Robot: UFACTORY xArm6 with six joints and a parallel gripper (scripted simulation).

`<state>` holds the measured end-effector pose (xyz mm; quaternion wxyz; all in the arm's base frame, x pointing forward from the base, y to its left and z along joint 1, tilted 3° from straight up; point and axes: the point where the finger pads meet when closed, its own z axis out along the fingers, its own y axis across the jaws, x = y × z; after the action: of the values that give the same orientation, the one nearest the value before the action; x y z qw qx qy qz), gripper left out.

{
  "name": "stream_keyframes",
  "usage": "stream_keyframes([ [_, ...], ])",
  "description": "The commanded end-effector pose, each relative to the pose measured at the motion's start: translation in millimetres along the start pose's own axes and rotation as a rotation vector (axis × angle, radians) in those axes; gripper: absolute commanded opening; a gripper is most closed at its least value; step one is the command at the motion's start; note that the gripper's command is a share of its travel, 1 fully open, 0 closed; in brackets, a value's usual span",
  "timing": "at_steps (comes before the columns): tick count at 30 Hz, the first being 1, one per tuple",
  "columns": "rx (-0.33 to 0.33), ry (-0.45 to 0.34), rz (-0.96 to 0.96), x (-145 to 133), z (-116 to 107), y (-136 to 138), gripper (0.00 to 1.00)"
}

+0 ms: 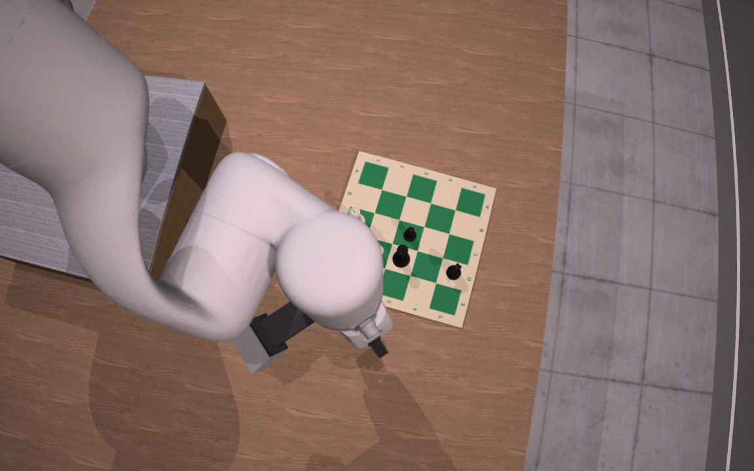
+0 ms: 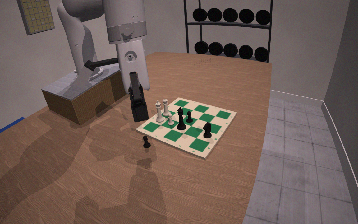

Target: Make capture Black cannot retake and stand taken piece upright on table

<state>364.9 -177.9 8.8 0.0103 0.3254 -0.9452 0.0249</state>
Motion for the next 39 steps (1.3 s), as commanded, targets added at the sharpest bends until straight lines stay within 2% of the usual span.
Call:
stream_keyframes([
  [1, 0.002, -0.001, 0.000, -0.2, -6.4, -0.9, 1.00],
  [20, 0.002, -0.001, -0.006, -1.5, -6.6, 0.3, 1.00],
  [21, 0.002, -0.001, -0.039, -8.4, -8.2, 7.4, 1.00],
  [23, 0.002, -0.002, -0.201, -39.1, -15.3, 44.2, 1.00],
  [27, 0.002, -0.002, -0.201, -39.1, -15.3, 44.2, 1.00],
  [28, 0.002, -0.002, -0.306, -55.7, -19.5, 69.3, 1.00],
  [30, 0.002, -0.002, -0.306, -55.7, -19.5, 69.3, 1.00],
  [31, 0.002, -0.001, -0.401, -68.5, -22.9, 92.6, 1.00],
  [34, 0.002, -0.001, -0.401, -68.5, -22.9, 92.6, 1.00],
  [35, 0.002, -0.001, -0.468, -76.3, -25.1, 109.5, 1.00],
  [38, 0.002, -0.001, -0.507, -80.3, -26.3, 119.2, 1.00],
  [39, 0.002, -0.001, -0.507, -80.3, -26.3, 119.2, 0.42],
])
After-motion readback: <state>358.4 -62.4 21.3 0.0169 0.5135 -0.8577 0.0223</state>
